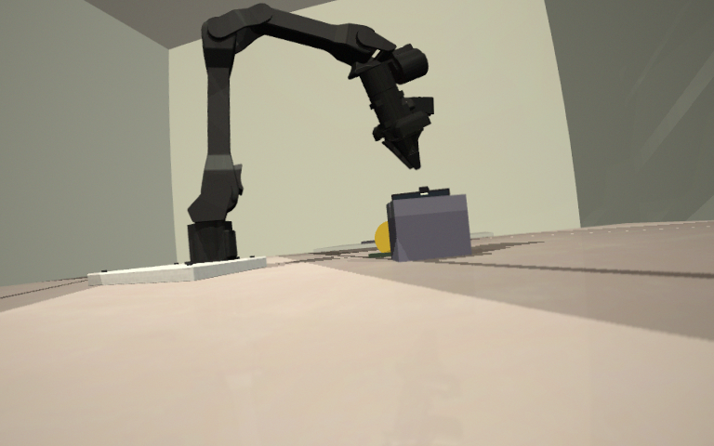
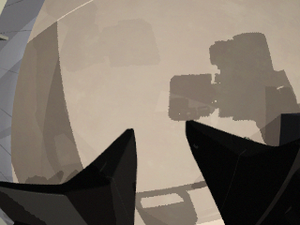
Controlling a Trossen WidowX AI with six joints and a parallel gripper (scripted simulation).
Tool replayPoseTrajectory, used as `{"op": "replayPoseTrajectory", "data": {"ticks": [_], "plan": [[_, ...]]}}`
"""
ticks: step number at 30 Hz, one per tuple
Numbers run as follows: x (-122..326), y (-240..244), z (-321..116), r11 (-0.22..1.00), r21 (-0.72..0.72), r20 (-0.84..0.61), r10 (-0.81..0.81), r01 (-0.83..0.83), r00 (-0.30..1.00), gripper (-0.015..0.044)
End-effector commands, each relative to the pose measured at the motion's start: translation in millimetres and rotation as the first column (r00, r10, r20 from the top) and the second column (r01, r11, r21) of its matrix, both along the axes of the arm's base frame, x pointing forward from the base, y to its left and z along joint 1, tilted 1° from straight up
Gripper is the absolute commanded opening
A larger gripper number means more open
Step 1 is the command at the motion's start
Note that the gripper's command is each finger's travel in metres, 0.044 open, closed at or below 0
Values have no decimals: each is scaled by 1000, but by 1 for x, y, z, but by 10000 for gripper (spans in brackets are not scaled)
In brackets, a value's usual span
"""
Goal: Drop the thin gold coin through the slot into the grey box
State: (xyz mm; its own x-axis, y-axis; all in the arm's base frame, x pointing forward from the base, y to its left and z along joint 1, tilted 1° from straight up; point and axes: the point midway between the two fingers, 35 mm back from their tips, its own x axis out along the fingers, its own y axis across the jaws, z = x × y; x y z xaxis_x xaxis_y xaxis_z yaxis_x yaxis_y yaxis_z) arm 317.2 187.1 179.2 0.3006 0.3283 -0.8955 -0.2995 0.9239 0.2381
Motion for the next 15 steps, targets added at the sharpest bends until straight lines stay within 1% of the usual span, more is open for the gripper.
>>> {"op": "replayPoseTrajectory", "data": {"ticks": [1,5,7,13,15], "plan": [[-7,-51,-19,975,-104,-136,-208,195,969,161],[-28,-107,-32,883,-253,-262,-456,395,851,161],[-37,-122,-35,844,-302,-290,-524,443,800,161],[-38,-124,-37,839,-308,-293,-533,449,794,161],[-38,-123,-52,839,-308,-293,-533,449,794,161]]}}
